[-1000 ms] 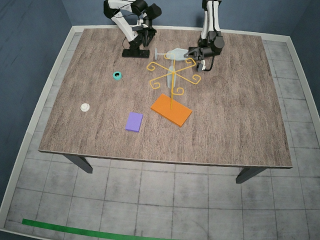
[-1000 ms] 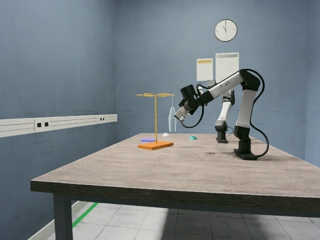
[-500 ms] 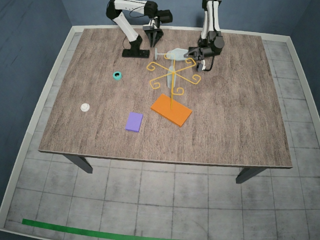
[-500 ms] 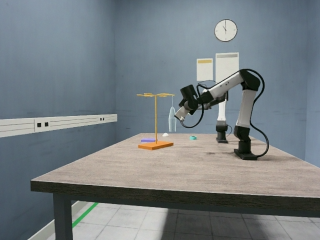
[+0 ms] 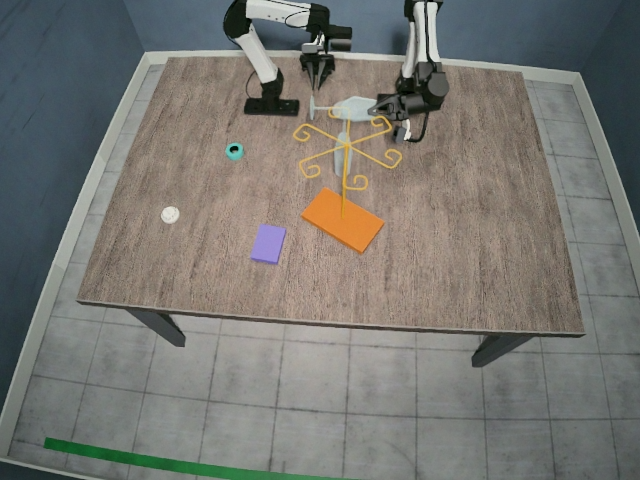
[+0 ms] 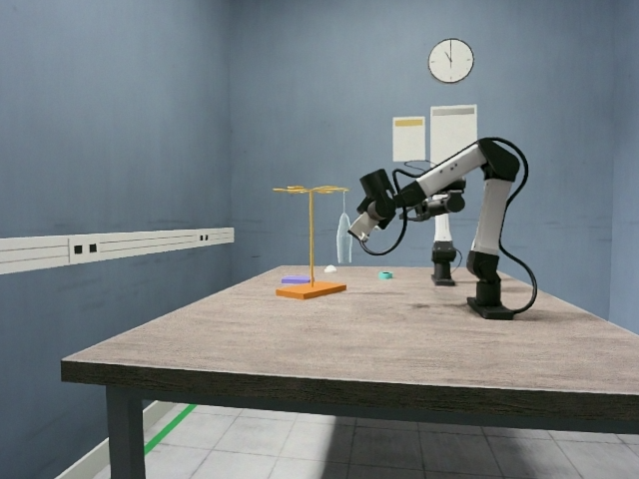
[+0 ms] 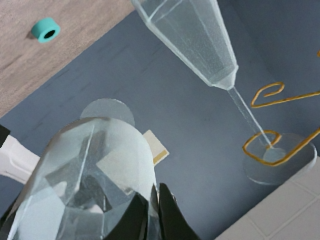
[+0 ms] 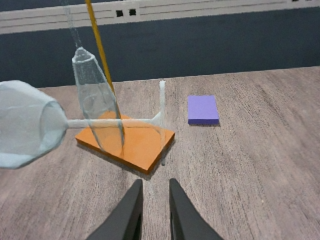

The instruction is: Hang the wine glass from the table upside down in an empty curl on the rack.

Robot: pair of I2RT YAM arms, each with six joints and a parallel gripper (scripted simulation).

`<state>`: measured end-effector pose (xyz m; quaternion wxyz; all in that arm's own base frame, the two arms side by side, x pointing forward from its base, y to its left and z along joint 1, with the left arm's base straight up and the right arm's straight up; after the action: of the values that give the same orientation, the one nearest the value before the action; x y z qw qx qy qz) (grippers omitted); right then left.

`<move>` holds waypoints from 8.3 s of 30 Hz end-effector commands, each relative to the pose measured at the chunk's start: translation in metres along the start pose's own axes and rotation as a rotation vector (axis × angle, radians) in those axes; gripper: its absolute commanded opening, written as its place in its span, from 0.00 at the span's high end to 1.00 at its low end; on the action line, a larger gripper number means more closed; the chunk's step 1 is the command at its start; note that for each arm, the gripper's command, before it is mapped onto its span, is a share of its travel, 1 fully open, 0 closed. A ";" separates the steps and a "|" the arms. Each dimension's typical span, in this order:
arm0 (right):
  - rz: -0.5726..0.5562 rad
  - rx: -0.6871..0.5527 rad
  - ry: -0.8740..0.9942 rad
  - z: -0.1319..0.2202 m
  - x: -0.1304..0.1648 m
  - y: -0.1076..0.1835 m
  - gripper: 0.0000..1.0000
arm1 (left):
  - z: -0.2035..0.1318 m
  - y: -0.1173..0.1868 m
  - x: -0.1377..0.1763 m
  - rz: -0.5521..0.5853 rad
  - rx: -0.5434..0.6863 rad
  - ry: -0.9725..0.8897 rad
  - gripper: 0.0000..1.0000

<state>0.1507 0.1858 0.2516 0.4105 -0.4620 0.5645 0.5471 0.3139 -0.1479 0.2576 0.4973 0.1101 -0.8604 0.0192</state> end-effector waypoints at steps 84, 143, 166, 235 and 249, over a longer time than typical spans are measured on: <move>0.001 0.012 0.041 -0.003 0.014 -0.053 1.00 | 0.001 0.001 0.014 0.028 -0.007 -0.037 1.00; -0.007 0.019 0.038 -0.004 0.011 -0.052 1.00 | -0.005 0.010 0.016 0.038 -0.015 -0.036 0.82; -0.007 0.019 0.038 -0.004 0.011 -0.052 1.00 | -0.008 0.014 0.014 0.033 -0.004 -0.037 0.82; 0.014 0.007 0.023 -0.019 0.006 -0.056 1.00 | -0.008 0.014 0.014 0.033 -0.004 -0.037 0.82; 0.022 -0.016 0.029 -0.018 -0.002 -0.057 1.00 | -0.009 0.014 0.014 0.031 -0.003 -0.037 0.82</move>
<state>0.2059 0.1707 0.2335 0.3829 -0.4701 0.5801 0.5439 0.3090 -0.1372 0.2628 0.5006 0.0975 -0.8599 0.0227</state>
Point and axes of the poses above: on each arm, the point where the finger pads meet when closed, its own y axis back along the fingers, its own z axis across the jaws, x = y × z, the point moved 1 cm from there along y, back along the fingers, and after that the axes turned 8 degrees about y, right-handed, at the moved point
